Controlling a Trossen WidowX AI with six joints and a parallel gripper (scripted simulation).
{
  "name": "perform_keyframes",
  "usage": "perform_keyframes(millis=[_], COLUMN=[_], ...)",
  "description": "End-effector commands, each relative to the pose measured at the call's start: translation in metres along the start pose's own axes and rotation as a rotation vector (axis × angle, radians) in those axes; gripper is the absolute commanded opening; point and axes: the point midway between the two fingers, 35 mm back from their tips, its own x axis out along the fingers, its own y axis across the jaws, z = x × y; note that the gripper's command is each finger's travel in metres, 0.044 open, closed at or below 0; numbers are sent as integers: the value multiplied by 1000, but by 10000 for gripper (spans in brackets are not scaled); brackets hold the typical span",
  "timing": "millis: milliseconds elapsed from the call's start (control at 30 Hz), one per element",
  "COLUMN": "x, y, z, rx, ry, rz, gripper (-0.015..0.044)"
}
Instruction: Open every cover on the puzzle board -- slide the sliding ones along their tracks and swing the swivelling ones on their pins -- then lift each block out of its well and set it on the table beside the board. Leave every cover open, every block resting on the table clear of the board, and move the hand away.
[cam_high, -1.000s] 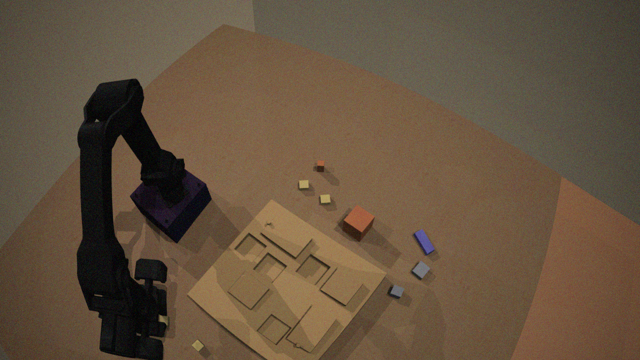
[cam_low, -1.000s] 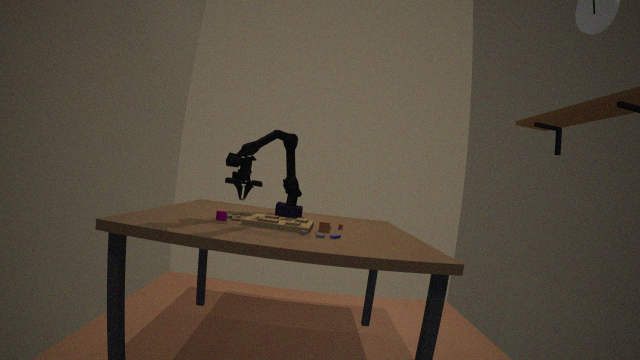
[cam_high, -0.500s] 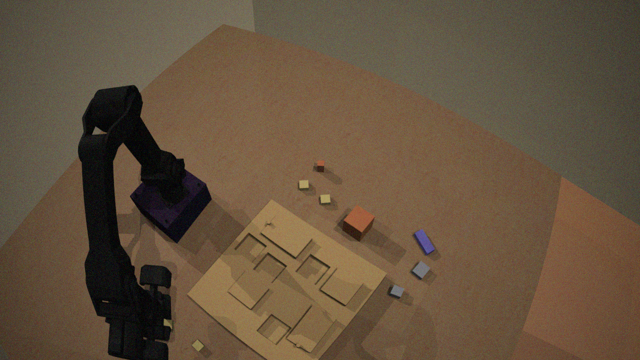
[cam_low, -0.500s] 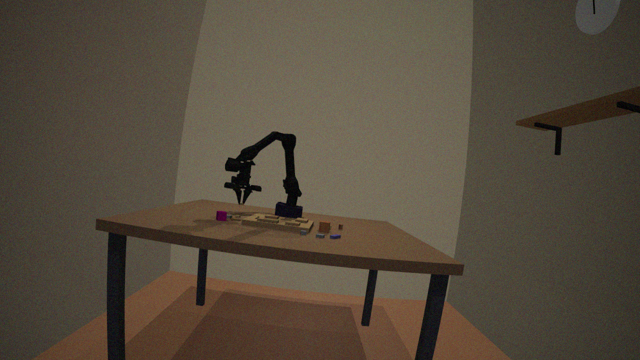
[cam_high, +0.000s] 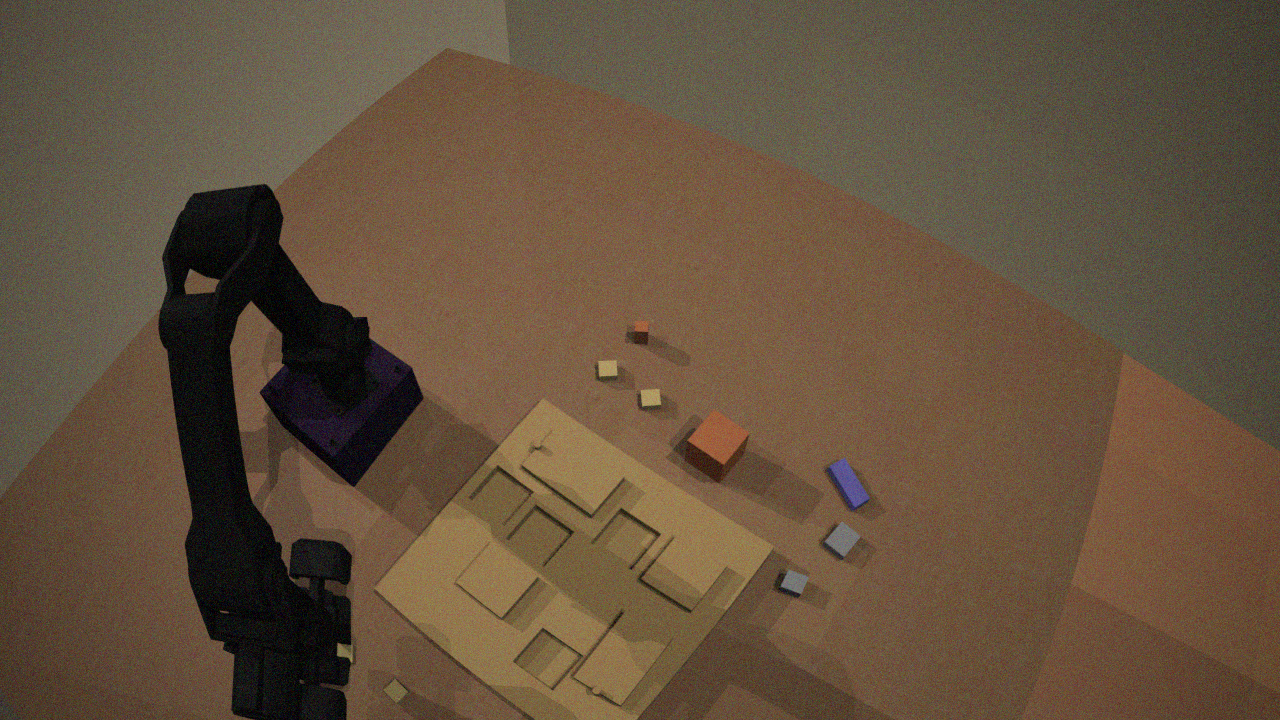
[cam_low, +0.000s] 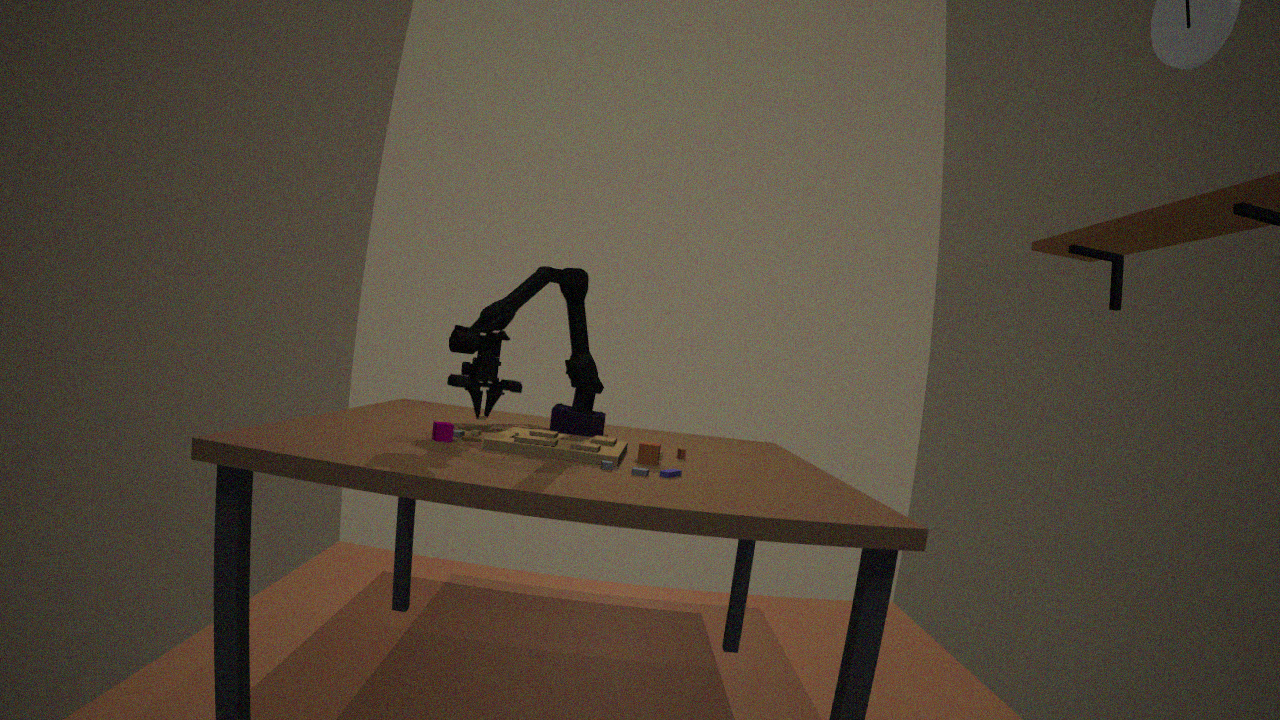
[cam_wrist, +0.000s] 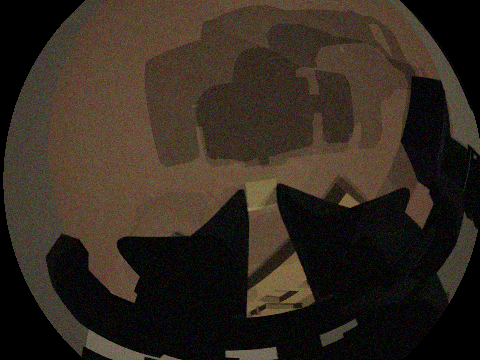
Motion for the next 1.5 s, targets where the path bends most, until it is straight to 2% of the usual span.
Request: perform_keyframes(millis=[0, 700, 1167, 1467], x=[10, 36, 31, 3], y=[-3, -8, -5, -3], z=[1, 1, 0, 0], rx=[4, 4, 0, 2], ry=[-3, -3, 0, -2], rz=[-8, -9, -4, -6], gripper=[80, 80, 440, 440])
